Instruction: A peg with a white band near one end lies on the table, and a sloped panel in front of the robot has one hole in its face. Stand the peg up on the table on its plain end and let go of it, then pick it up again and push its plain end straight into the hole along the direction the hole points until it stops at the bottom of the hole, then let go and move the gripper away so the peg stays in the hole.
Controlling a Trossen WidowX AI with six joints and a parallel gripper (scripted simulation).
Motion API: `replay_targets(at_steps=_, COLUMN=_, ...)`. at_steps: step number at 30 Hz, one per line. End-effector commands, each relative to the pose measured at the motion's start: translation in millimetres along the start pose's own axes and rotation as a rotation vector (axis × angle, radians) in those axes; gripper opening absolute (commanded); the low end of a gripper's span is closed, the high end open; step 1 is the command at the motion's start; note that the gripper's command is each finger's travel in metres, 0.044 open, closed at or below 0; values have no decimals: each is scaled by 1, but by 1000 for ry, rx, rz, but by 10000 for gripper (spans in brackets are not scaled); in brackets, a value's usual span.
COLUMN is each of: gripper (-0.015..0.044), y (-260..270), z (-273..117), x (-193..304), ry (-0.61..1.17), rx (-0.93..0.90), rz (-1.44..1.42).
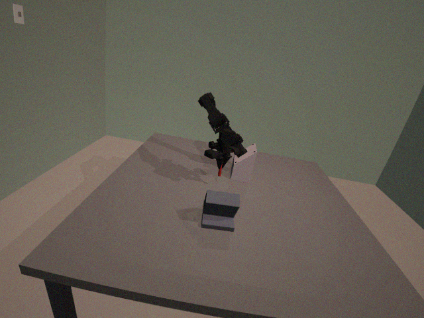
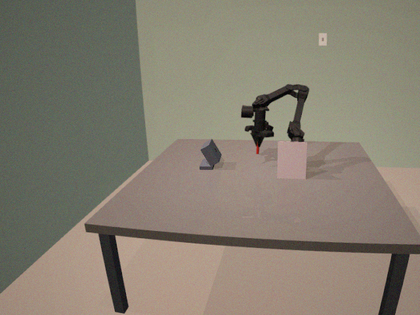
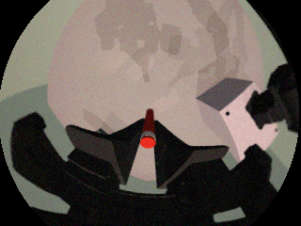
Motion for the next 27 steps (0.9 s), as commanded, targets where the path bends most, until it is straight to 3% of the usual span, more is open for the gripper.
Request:
replay_targets(at_steps=1, gripper=0, y=-2, z=3, x=3, ry=29, rx=3, rz=-4)
replay_targets(at_steps=27, gripper=0, y=-2, z=15, x=19, ry=191, rx=-31, rz=-7)
Point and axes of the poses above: the point midway between the two fingers, 35 mm back from their tips, its own z axis out along the fingers, its own y axis across the jaws, x = y × z, the point moved 6 cm from there along -z, back along the fingers, and after that the axes turned 4 degrees about z, right-handed, at the moved point
